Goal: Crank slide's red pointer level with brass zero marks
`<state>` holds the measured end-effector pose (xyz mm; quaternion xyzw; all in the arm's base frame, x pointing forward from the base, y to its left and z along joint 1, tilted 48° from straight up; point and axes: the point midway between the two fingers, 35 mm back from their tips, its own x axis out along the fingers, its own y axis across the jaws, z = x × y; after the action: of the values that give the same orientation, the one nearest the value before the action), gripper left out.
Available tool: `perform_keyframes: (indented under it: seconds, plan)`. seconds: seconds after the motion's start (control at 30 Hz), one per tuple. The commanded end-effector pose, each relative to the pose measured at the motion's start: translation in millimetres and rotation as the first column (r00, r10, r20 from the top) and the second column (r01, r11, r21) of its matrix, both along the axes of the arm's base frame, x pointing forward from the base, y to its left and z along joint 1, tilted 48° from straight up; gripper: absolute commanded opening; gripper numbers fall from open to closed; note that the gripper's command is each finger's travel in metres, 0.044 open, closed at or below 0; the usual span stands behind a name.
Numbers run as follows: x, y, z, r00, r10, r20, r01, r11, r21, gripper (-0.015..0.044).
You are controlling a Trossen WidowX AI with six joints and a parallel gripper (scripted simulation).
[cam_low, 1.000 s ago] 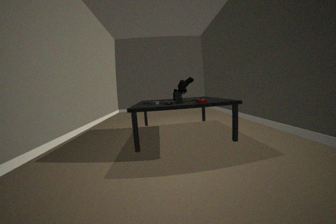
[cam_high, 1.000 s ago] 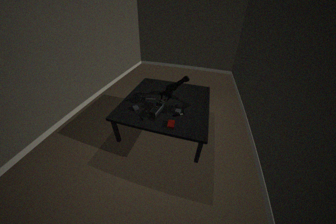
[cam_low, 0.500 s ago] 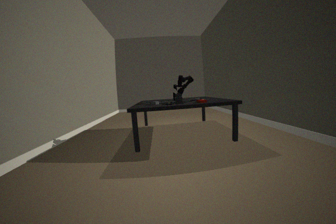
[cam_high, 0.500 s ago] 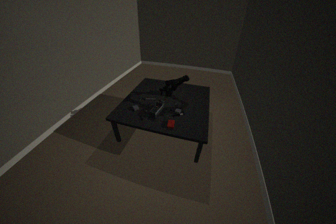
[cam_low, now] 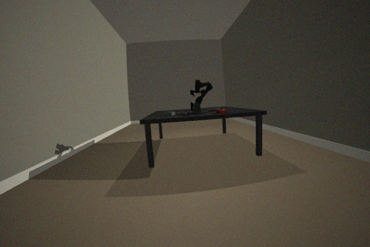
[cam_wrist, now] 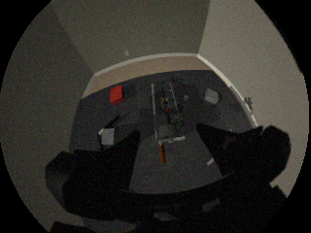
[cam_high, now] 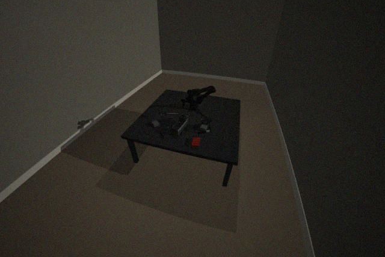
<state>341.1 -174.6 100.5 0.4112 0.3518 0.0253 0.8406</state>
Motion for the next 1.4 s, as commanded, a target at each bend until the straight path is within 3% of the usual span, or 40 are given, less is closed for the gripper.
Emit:
perform_keyframes:
  seconds: [0.0,0.6,0.93,1.37]
  plan:
    - [16.7,-9.4,-6.4,1.0,0.029,0.004,-0.029,1.0,-0.011,0.044]
    - [83.3,-51.4,-43.2,0.99,0.136,0.032,-0.133,0.988,-0.082,0.044]
    - [89.5,-15.2,-77.2,0.99,0.136,0.033,-0.133,0.988,-0.081,0.044]
    - [89.5,-15.2,-77.2,0.99,0.136,0.033,-0.133,0.988,-0.081,0.044]
